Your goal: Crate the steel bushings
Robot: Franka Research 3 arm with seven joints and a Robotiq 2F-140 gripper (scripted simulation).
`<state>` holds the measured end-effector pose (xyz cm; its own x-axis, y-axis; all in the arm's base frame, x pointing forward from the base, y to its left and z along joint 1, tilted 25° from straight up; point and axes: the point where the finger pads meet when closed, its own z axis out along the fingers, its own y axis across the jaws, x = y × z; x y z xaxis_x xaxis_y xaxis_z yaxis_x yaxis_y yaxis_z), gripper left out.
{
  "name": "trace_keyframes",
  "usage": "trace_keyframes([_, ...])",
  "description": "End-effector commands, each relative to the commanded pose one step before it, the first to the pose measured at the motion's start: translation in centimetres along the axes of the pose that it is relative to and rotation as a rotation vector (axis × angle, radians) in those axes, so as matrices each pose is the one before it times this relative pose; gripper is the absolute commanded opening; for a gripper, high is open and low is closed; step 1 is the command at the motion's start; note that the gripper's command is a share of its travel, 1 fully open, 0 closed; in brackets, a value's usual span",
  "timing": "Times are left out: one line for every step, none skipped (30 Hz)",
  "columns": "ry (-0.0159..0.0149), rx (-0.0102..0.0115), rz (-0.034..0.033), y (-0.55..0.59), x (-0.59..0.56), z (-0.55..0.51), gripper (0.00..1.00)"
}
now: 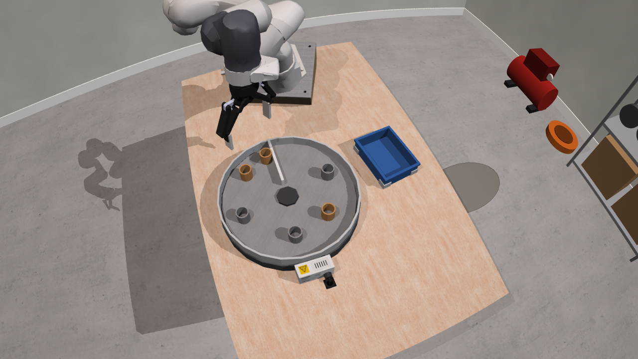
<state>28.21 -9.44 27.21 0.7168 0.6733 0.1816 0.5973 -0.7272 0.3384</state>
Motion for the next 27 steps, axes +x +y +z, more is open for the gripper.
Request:
trace_keyframes([0.04472, -0.00594, -0.16138, -0.52, 1.394, 0.042, 1.0])
trace_keyframes([0.00495, -0.00157, -0.01554, -0.122, 0.193, 0.08, 1.0])
trace_keyframes([0.00497, -0.00163, -0.0156, -0.121, 0.197, 0.08, 1.0])
trace_keyframes([0.00498, -0.00169, -0.01563, -0.12, 0.2, 0.079, 1.0])
trace_keyframes([0.00498, -0.00175, -0.01564, -0.118, 0.203, 0.079, 1.0])
trace_keyframes([0.00499, -0.0018, -0.01567, -0.117, 0.205, 0.078, 1.0])
trace_keyframes([0.00336, -0.00125, -0.01055, -0.077, 0.14, 0.052, 1.0])
trace_keyframes([0.00161, -0.00061, -0.00505, -0.036, 0.067, 0.025, 1.0])
trace_keyframes([0.0005, -0.00019, -0.00157, -0.011, 0.021, 0.008, 1.0])
trace_keyframes([0.00006, -0.00002, -0.0002, -0.001, 0.003, 0.001, 1.0])
trace_keyframes([0.0, 0.0, 0.0, 0.0, 0.0, 0.0, 1.0])
trace_keyframes([0.0, 0.0, 0.0, 0.0, 0.0, 0.0, 1.0])
trace_keyframes([0.0, 0.0, 0.0, 0.0, 0.0, 0.0, 1.0])
trace_keyframes([0.0, 0.0, 0.0, 0.0, 0.0, 0.0, 1.0])
trace_keyframes([0.0, 0.0, 0.0, 0.0, 0.0, 0.0, 1.0])
trace_keyframes([0.0, 0.0, 0.0, 0.0, 0.0, 0.0, 1.0])
trace_keyframes([0.0, 0.0, 0.0, 0.0, 0.0, 0.0, 1.0])
trace_keyframes([0.0, 0.0, 0.0, 0.0, 0.0, 0.0, 1.0])
trace_keyframes([0.0, 0.0, 0.0, 0.0, 0.0, 0.0, 1.0])
trace_keyframes([0.0, 0.0, 0.0, 0.0, 0.0, 0.0, 1.0])
trace_keyframes([0.0, 0.0, 0.0, 0.0, 0.0, 0.0, 1.0])
trace_keyframes([0.0, 0.0, 0.0, 0.0, 0.0, 0.0, 1.0])
trace_keyframes([0.0, 0.0, 0.0, 0.0, 0.0, 0.0, 1.0])
trace_keyframes([0.0, 0.0, 0.0, 0.0, 0.0, 0.0, 1.0])
trace_keyframes([0.0, 0.0, 0.0, 0.0, 0.0, 0.0, 1.0])
trace_keyframes([0.0, 0.0, 0.0, 0.0, 0.0, 0.0, 1.0])
trace_keyframes([0.0, 0.0, 0.0, 0.0, 0.0, 0.0, 1.0])
